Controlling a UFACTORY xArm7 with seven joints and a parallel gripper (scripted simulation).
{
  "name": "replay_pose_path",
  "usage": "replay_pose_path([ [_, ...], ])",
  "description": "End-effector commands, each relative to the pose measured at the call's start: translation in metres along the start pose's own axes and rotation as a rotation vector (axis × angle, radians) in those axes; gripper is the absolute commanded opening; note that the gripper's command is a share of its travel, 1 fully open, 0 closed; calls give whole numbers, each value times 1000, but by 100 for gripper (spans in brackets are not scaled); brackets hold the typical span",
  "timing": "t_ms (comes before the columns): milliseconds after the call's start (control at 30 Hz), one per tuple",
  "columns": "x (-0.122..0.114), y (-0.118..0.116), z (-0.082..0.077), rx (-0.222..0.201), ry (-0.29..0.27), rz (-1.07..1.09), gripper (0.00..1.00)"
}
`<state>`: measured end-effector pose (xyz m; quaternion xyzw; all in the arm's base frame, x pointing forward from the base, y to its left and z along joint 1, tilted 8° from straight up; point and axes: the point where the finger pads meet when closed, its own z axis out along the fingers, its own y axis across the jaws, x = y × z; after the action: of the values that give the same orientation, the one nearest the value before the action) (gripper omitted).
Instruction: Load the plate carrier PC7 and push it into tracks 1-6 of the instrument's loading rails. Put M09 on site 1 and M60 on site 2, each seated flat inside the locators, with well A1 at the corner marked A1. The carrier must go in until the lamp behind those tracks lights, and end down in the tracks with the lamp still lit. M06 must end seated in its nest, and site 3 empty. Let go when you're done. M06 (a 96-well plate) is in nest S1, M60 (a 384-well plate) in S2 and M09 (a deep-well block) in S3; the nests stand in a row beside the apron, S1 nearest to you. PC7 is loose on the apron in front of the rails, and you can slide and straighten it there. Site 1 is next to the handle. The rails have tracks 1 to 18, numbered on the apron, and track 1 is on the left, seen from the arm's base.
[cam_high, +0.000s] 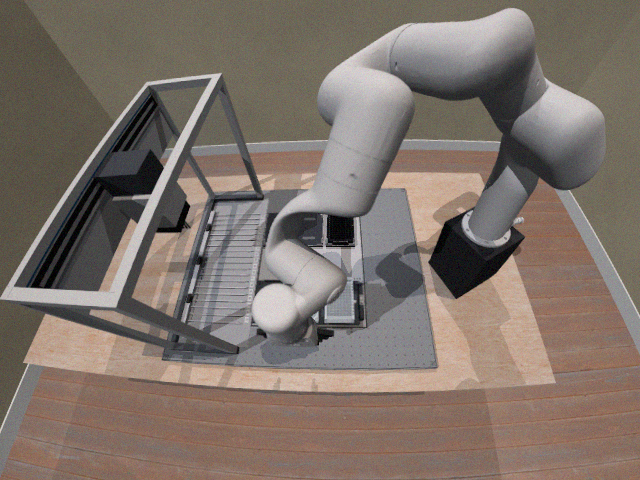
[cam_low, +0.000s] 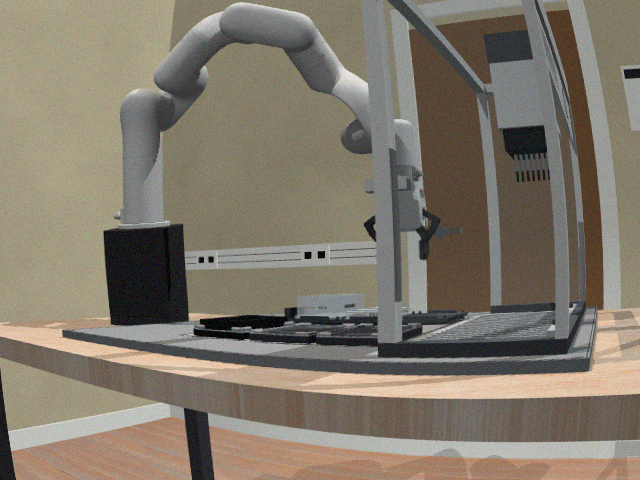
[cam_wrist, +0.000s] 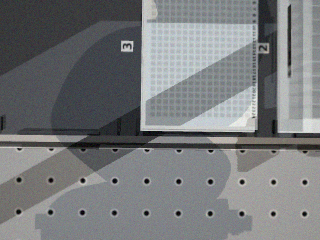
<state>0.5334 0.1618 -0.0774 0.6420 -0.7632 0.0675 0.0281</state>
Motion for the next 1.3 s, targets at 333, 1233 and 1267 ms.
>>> replay_pose_path([
  [333, -1, -1, -6, 4, -3, 0, 100],
  [1233, 65, 99, -6, 4, 0, -800, 82],
  [1267, 65, 99, -6, 4, 0, -800, 82],
])
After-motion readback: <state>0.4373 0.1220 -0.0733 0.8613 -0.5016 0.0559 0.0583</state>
